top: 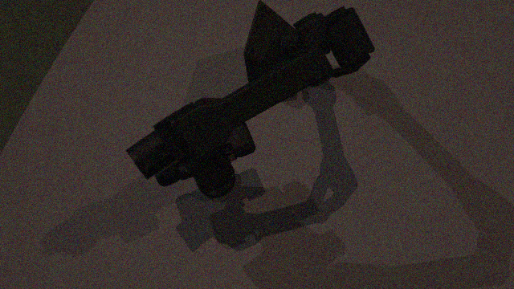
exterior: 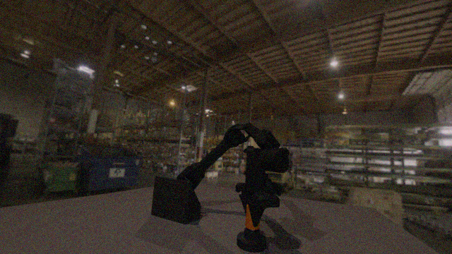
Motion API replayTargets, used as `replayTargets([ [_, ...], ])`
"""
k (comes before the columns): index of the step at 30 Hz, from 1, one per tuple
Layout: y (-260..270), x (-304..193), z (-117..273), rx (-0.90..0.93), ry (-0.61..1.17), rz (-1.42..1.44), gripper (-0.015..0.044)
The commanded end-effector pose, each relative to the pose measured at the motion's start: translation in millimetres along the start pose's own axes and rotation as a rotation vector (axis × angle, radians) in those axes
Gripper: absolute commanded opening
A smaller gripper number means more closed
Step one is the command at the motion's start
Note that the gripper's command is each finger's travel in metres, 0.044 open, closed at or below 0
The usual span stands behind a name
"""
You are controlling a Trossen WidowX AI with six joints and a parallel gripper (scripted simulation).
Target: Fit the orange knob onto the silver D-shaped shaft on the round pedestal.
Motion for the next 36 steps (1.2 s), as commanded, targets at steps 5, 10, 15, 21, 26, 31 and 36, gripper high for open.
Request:
replayTargets([
  [5,0.2,0.0,-6.5,0.002,-0.004,-0.039,0.0000],
  [10,0.2,0.1,-6.4,0.000,0.000,-0.026,0.0000],
  [15,0.2,0.1,-6.4,0.000,0.000,-0.026,0.0000],
  [21,0.2,0.1,-6.4,0.000,0.000,-0.026,0.0131],
  [26,0.2,0.1,-6.4,0.000,0.000,-0.026,0.0263],
  [31,0.2,0.1,-6.4,0.000,0.000,-0.026,0.0394],
  [36,0.2,0.1,-6.4,0.000,0.000,-0.026,0.0440],
])
Point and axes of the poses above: the point midway between the two fingers, 35 mm back from their tips, its own z axis back along the fingers, its own y axis across the jaws, x = y × z, the point moved 1 cm from there along z, back along the fingers, and after that the axes turned 11 degrees about -z, right-handed, at the moved point
